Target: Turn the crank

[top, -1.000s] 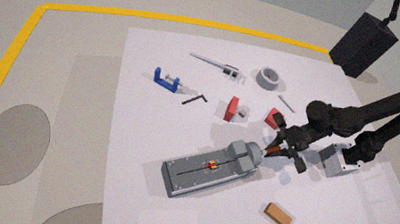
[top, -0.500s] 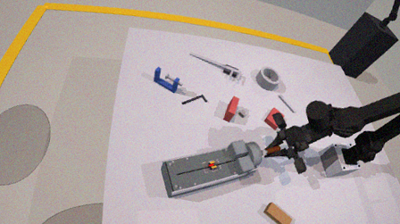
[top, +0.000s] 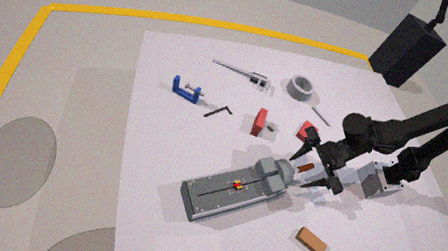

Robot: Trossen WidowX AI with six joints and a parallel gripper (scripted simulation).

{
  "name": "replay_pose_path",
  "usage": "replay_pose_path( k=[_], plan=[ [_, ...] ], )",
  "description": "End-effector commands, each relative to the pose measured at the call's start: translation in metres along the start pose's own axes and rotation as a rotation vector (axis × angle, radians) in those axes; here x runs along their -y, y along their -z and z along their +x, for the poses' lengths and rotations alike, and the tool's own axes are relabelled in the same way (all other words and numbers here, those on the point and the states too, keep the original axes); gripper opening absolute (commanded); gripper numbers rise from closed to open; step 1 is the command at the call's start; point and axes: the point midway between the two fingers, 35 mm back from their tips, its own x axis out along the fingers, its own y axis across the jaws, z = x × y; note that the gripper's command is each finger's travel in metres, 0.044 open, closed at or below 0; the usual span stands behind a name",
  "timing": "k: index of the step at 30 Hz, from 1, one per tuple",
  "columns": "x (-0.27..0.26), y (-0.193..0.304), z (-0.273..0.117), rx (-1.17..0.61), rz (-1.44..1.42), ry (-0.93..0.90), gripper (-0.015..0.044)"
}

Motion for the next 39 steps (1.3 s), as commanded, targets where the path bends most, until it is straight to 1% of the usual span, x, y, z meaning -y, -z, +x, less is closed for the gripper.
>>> replay_pose_path(
  k=[1,11,15,23,27,39],
  plan=[
    [0.000,-0.002,-0.002,-0.002,0.000,0.000,0.0440],
    [0.001,-0.034,-0.033,0.000,0.000,0.000,0.0440],
    [0.001,-0.040,-0.038,0.001,0.000,0.000,0.0440],
    [0.003,-0.079,-0.074,0.005,-0.001,0.002,0.0440],
    [0.003,-0.085,-0.071,0.000,0.008,0.004,0.0440],
    [0.006,-0.130,-0.037,-0.044,0.085,0.026,0.0440]
  ],
)
